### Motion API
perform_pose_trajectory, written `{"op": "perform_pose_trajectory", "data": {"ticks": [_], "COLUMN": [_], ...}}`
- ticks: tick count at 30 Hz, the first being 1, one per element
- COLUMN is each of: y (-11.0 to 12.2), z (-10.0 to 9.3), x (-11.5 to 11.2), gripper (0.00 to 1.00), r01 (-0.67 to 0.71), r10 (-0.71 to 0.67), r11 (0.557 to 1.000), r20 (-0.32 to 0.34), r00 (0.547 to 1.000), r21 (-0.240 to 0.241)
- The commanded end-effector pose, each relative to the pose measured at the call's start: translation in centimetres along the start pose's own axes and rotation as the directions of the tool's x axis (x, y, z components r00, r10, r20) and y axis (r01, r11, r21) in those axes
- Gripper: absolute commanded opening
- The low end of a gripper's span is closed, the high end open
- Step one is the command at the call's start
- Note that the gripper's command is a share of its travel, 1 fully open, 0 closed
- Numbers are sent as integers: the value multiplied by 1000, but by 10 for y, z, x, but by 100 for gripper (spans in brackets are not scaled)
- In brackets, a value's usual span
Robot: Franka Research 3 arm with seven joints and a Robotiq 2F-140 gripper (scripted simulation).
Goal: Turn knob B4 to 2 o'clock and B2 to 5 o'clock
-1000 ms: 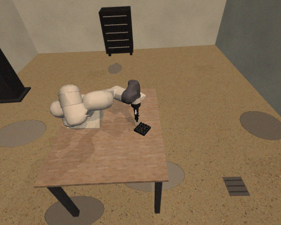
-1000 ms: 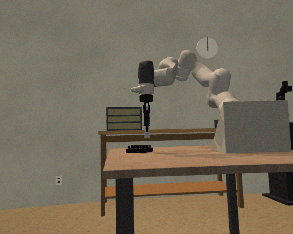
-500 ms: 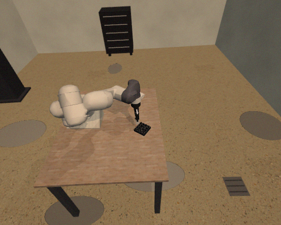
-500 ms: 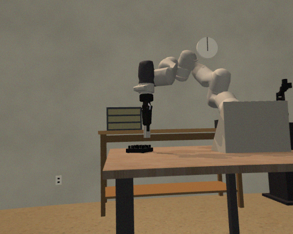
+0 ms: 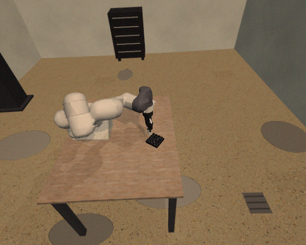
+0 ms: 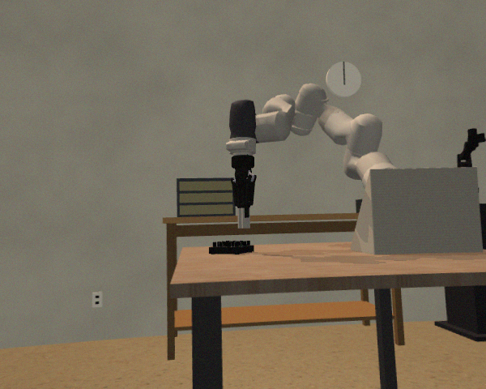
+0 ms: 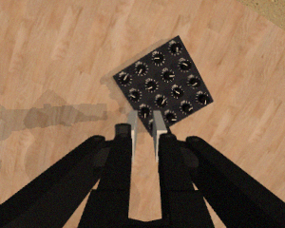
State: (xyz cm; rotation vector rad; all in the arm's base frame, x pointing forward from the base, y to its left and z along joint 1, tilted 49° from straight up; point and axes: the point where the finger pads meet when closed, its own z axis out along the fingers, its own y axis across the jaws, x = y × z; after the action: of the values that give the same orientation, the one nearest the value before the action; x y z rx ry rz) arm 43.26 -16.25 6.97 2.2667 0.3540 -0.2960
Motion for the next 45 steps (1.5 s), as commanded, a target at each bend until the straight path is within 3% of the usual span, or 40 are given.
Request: {"op": "perform_pose_trajectory", "data": {"ticks": [1, 9, 26, 41, 45], "y": [1, 1, 1, 1, 1], "z": [-2, -3, -5, -8, -8], "x": [0, 0, 0, -1, -1], "gripper": [12, 12, 12, 12, 12], "r01": [155, 244, 477, 680, 702], "r10": [-155, -244, -477, -680, -702], "r11": [988, 970, 879, 733, 713], "r20": [5, 4, 1, -1, -2], "r00": [988, 970, 879, 733, 713], "r21": [10, 10, 10, 10, 10]}}
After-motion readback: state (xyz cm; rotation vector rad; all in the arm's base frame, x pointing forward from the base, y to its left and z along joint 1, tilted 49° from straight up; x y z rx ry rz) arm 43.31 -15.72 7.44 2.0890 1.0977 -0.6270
